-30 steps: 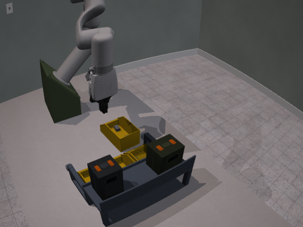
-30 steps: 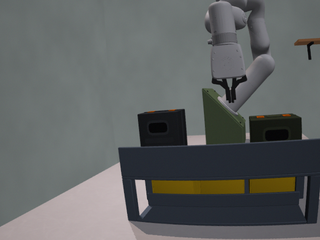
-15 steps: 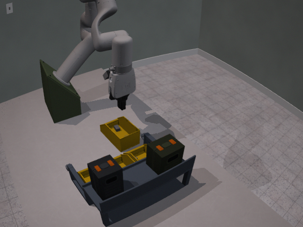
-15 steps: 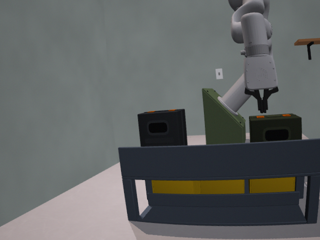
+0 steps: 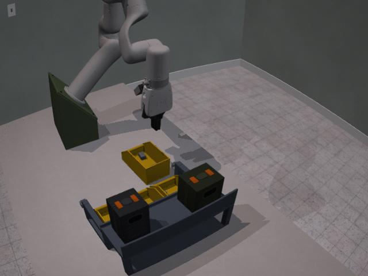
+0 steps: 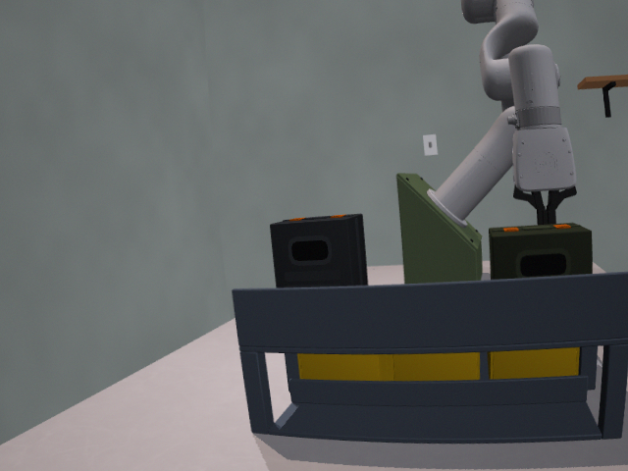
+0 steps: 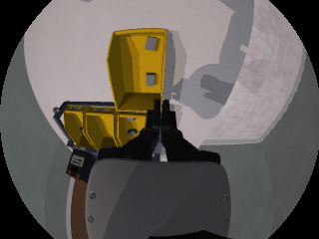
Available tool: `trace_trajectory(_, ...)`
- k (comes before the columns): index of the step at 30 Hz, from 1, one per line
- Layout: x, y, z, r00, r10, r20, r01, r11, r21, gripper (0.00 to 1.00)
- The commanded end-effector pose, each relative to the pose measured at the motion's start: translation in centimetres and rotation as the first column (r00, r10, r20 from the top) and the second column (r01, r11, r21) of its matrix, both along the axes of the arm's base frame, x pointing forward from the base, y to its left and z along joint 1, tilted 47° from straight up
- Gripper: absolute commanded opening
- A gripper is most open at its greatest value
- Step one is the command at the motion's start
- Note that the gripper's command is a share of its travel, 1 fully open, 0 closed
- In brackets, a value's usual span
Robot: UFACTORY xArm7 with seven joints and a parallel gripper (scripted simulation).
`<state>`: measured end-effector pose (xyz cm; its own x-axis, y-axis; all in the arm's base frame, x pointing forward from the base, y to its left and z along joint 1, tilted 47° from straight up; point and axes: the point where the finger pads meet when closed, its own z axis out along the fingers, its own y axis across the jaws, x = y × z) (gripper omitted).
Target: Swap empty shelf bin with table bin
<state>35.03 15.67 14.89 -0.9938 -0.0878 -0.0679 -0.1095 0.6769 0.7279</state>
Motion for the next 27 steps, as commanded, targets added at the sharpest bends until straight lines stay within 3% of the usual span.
trace_trajectory(1, 0.0, 0.09, 0.18, 1.0, -0.004, 0.003, 0.004, 1.0, -0.001, 0.0)
trace_trajectory(17, 0.0, 0.09, 0.18, 1.0, -0.004, 0.003, 0.004, 1.0, -0.001, 0.0)
trace_trajectory(18, 0.0, 0.09, 0.18, 1.0, -0.004, 0.003, 0.004, 1.0, -0.001, 0.26)
trace_trajectory(27, 0.0, 0.09, 0.18, 1.0, -0.004, 0.003, 0.004, 1.0, -0.001, 0.26)
